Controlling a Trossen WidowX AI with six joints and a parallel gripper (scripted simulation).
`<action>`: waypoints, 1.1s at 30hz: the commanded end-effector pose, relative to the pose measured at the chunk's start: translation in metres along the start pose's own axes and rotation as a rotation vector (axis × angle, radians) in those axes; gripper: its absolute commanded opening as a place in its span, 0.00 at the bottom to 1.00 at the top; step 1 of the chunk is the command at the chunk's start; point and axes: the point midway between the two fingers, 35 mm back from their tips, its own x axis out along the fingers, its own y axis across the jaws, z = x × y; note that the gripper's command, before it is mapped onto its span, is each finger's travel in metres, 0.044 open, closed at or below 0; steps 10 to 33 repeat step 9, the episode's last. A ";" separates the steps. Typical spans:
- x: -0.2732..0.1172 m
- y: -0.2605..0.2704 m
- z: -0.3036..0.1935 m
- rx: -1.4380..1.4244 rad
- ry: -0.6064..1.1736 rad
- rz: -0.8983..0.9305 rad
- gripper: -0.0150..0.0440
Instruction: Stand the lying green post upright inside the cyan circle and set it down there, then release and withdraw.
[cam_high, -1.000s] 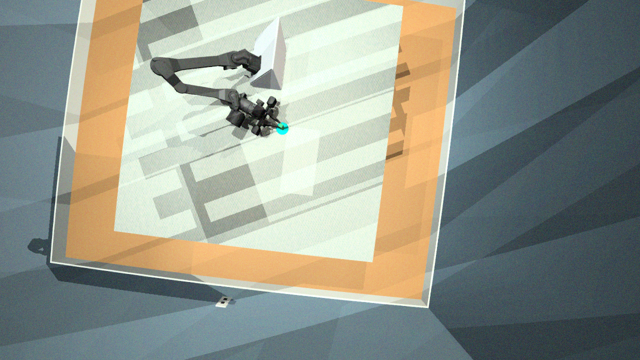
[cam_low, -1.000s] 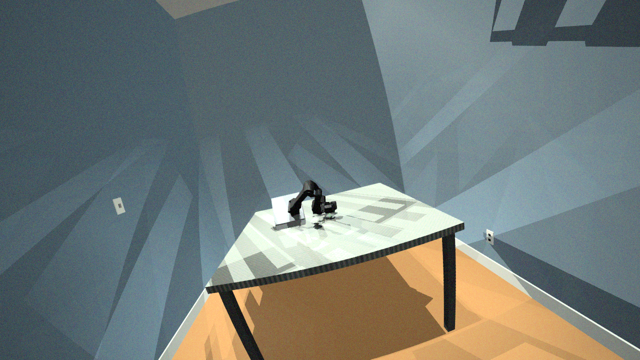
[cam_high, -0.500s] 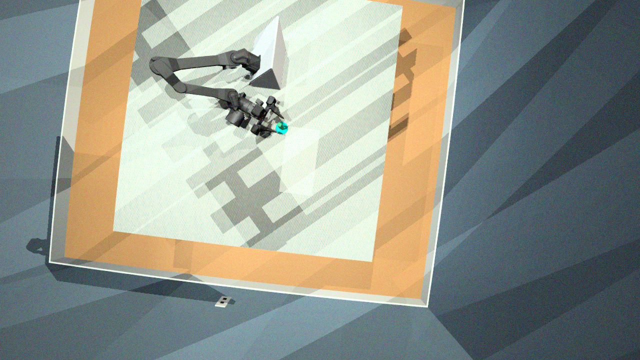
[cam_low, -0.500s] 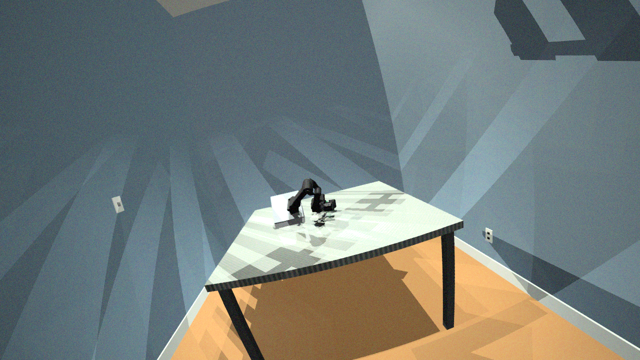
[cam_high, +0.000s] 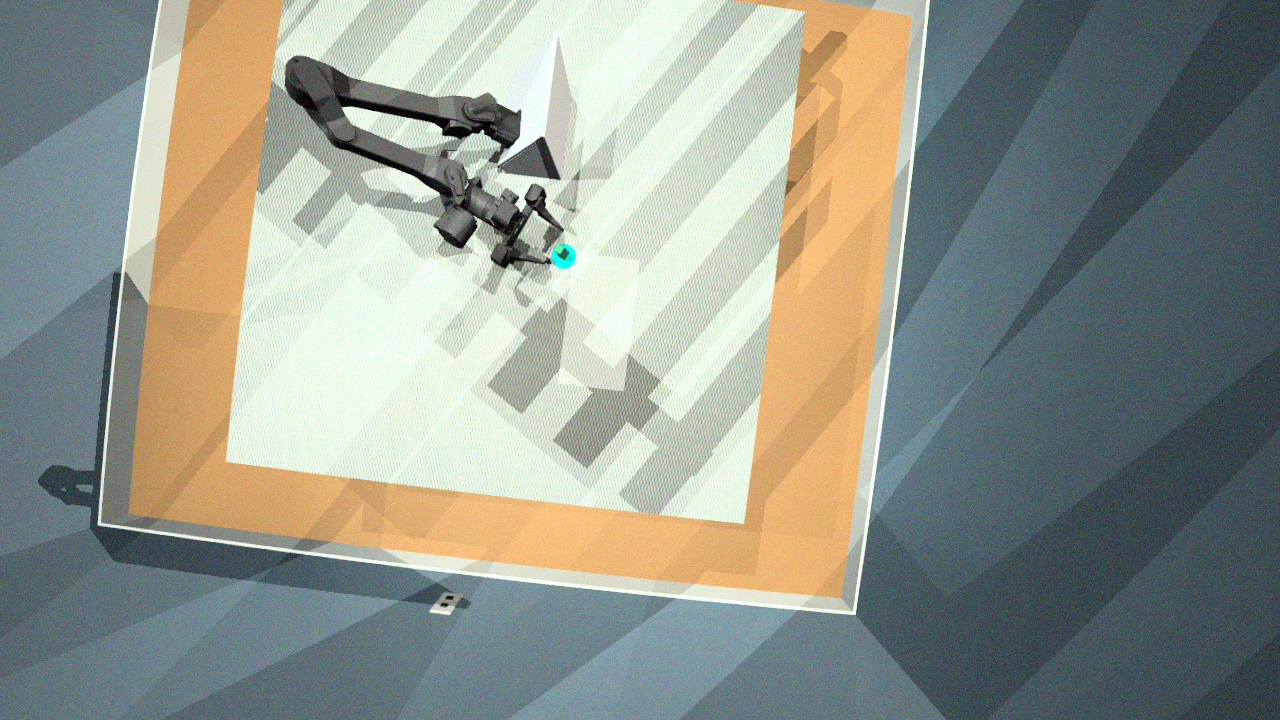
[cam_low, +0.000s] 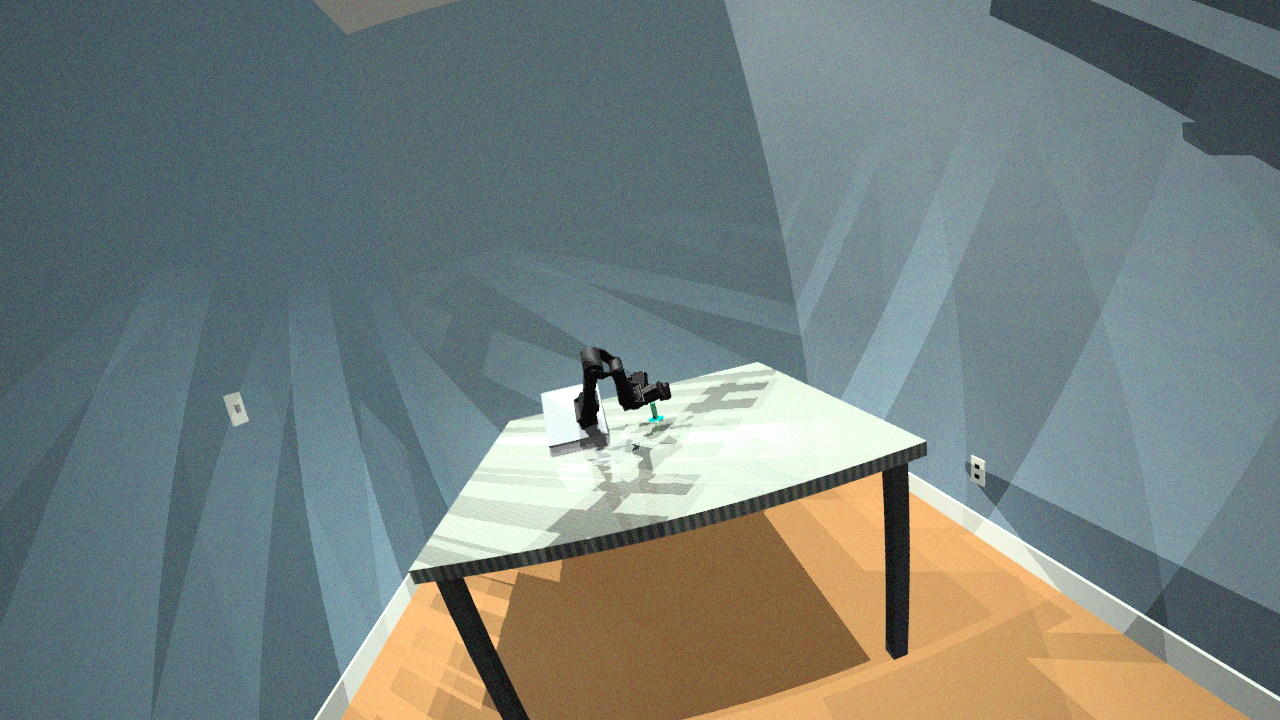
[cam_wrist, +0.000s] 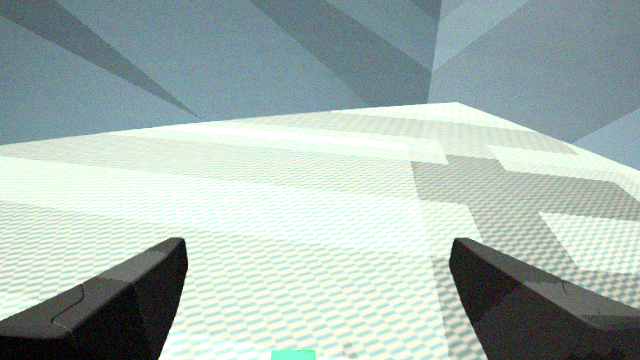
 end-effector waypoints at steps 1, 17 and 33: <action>-0.003 0.005 0.022 0.008 -0.004 -0.001 0.93; 0.002 0.006 0.029 0.051 0.040 0.037 0.93; 0.002 0.006 0.029 0.051 0.040 0.037 0.93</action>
